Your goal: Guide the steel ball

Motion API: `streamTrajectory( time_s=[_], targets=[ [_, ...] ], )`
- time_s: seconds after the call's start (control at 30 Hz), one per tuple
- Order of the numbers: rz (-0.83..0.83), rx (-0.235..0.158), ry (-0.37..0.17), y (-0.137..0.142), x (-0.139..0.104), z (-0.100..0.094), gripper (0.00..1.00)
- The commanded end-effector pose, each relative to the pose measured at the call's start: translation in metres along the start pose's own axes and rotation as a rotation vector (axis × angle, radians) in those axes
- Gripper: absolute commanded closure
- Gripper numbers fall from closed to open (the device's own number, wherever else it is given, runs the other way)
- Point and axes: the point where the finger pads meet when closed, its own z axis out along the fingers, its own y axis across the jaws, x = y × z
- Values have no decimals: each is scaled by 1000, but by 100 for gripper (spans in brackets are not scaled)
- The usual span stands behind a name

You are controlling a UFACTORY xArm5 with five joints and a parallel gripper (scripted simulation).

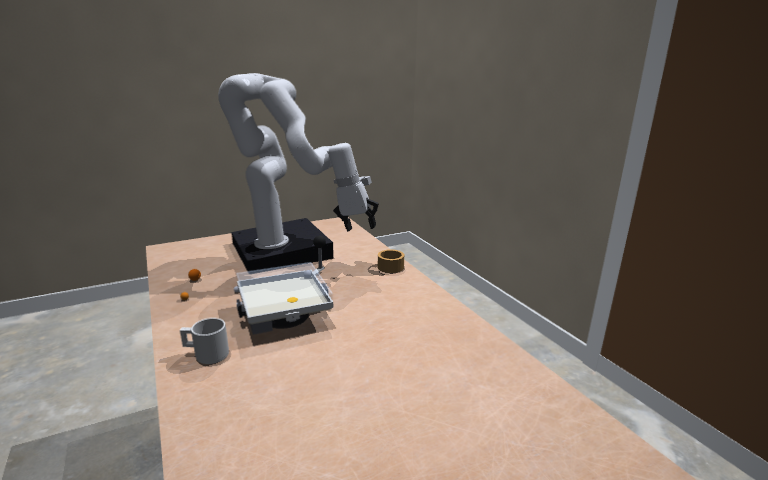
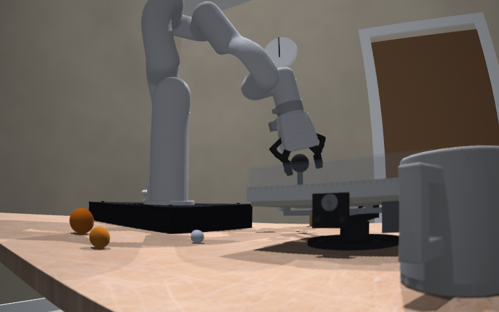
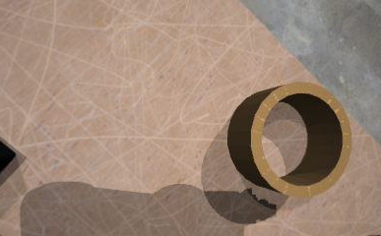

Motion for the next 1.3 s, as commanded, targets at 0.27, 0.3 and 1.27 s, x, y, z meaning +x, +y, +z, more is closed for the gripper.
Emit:
streamTrajectory(
  time_s=[0.27,0.3,1.27],
  targets=[
    [658,91,-63,-14,-71,-26,0],
    [745,99,-73,-18,-83,-32,0],
    [1581,182,-191,-63,-152,-73,38]
  ],
)
